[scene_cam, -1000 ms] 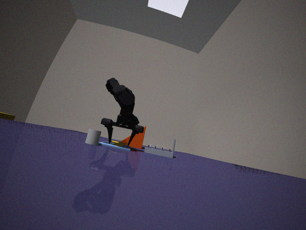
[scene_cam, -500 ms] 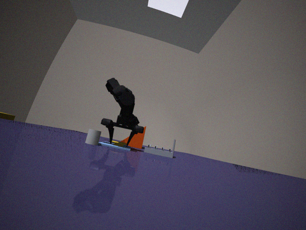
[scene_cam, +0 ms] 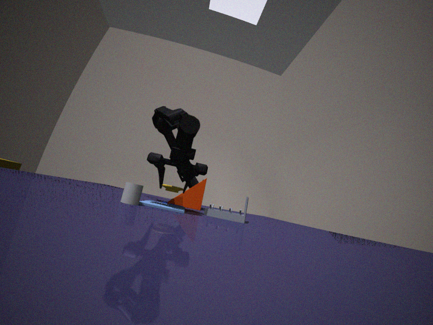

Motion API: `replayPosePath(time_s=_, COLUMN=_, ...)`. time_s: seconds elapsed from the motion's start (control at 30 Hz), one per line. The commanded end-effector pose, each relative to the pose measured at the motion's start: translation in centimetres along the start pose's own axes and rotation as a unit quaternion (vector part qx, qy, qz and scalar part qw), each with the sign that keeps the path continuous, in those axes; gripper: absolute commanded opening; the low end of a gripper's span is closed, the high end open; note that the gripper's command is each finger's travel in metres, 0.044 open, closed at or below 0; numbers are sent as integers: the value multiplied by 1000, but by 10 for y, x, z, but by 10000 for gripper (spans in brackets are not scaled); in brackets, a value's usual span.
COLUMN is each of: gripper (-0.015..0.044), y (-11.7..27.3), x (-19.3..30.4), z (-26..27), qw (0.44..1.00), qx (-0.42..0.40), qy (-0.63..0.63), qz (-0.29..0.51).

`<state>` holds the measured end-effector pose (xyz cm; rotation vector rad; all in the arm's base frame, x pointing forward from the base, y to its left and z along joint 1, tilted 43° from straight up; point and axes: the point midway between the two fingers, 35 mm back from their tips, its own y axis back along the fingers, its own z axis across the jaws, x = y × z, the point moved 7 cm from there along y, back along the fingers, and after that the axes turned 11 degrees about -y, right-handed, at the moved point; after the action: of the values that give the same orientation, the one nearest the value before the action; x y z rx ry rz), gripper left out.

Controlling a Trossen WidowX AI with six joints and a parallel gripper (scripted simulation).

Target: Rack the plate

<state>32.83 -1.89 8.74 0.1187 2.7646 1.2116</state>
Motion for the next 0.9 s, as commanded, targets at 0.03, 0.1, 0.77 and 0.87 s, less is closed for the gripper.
replayPosePath(time_s=0.03, gripper=0, y=24, x=-4, z=2, qw=1000, qx=-4, qy=-3, qz=1)
replayPosePath(time_s=0.1, gripper=0, y=34, x=-4, z=2, qw=1000, qx=-5, qy=-3, qz=1)
replayPosePath(time_s=0.77, gripper=0, y=117, x=-8, z=5, qw=1000, qx=0, qy=-3, qz=2)
replayPosePath(time_s=0.87, gripper=0, y=125, x=-8, z=5, qw=1000, qx=1, qy=-3, qz=2)
